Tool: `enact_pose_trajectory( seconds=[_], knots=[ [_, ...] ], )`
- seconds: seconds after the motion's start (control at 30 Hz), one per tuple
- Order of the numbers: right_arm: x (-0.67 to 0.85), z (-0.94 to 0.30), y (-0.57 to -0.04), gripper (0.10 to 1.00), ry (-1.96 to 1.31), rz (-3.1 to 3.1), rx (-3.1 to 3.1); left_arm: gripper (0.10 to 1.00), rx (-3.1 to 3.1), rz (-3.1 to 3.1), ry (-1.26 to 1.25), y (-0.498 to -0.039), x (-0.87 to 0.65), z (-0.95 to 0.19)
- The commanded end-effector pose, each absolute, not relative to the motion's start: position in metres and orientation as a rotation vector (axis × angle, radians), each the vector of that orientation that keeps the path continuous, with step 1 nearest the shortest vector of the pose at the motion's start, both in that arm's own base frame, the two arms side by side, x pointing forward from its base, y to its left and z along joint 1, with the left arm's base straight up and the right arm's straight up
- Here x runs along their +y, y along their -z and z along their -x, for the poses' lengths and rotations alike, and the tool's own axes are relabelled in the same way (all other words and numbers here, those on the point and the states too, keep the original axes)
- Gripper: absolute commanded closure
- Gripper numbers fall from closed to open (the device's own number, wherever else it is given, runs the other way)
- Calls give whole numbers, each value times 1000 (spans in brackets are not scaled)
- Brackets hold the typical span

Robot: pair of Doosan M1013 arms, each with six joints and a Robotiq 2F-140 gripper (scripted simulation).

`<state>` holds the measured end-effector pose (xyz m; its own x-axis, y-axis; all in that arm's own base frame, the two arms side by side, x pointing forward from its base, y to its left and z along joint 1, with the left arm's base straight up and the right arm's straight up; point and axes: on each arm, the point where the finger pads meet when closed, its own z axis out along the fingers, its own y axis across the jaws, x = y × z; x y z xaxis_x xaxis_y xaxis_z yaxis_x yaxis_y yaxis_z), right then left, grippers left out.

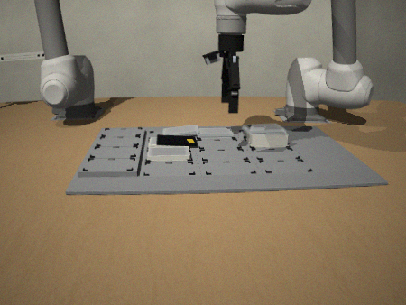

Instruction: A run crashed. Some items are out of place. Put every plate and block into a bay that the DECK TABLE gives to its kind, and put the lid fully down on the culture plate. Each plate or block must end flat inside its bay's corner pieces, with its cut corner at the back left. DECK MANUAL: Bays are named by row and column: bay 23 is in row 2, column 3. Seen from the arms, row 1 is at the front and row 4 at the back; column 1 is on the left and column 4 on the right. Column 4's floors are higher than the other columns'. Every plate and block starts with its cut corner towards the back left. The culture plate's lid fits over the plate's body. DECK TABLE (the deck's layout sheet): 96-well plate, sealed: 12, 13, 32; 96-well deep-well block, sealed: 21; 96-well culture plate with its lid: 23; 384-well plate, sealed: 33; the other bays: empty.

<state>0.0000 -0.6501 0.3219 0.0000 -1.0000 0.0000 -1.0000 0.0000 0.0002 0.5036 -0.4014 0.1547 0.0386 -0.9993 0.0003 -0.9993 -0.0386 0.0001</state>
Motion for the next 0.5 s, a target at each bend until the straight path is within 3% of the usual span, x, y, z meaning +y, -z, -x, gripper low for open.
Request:
enact_pose_trajectory(
  seconds=[0.0,0.47],
  knots=[
    [-650,0,-323,98,-2,-2221,-2221,98,-2179,-2264,-2,-156,-412,-511],
    [-650,0,-323,98,-2,-2221,-2221,98,-2179,-2264,-2,-156,-451,-539]
  ],
)
